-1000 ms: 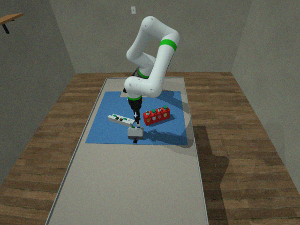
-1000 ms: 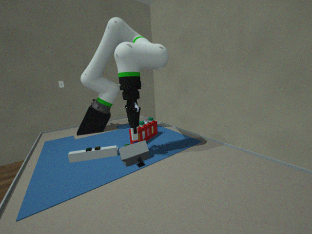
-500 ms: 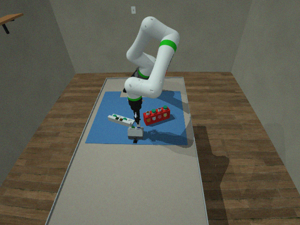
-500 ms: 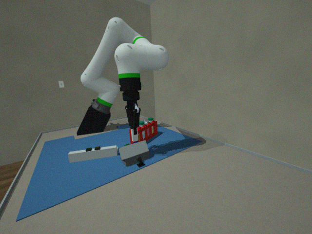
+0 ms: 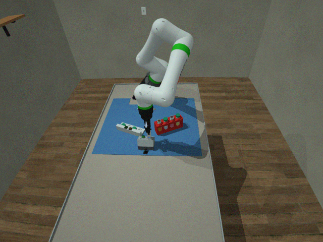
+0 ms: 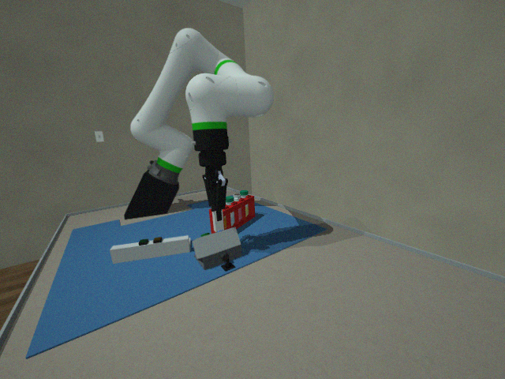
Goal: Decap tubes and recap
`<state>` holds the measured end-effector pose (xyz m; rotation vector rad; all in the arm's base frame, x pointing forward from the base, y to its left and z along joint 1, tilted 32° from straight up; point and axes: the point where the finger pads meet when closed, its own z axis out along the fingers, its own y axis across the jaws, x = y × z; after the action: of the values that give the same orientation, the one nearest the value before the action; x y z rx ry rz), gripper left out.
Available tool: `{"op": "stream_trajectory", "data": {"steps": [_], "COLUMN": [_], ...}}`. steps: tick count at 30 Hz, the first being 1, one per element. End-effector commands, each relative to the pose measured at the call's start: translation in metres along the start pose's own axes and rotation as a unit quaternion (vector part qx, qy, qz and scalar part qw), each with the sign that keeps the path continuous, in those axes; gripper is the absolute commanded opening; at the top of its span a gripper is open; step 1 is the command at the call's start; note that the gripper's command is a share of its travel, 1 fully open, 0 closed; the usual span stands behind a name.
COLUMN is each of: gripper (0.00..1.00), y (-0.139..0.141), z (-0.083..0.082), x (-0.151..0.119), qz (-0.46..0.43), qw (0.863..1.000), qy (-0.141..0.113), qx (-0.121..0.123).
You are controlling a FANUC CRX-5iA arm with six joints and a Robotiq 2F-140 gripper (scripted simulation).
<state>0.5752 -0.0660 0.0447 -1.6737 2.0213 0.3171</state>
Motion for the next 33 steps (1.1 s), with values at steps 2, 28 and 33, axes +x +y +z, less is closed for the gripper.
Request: {"op": "stream_trajectory", "data": {"steps": [2, 28, 33], "gripper": [0.00, 0.00, 0.00], "y": [0.000, 0.000, 0.000], "z": [0.001, -0.026, -0.031], "x": [0.000, 0.000, 0.000], "qz": [0.000, 0.000, 0.000], "qw": [1.000, 1.000, 1.000], "qy": [0.000, 0.000, 0.000], "qx": [0.000, 0.000, 0.000]}}
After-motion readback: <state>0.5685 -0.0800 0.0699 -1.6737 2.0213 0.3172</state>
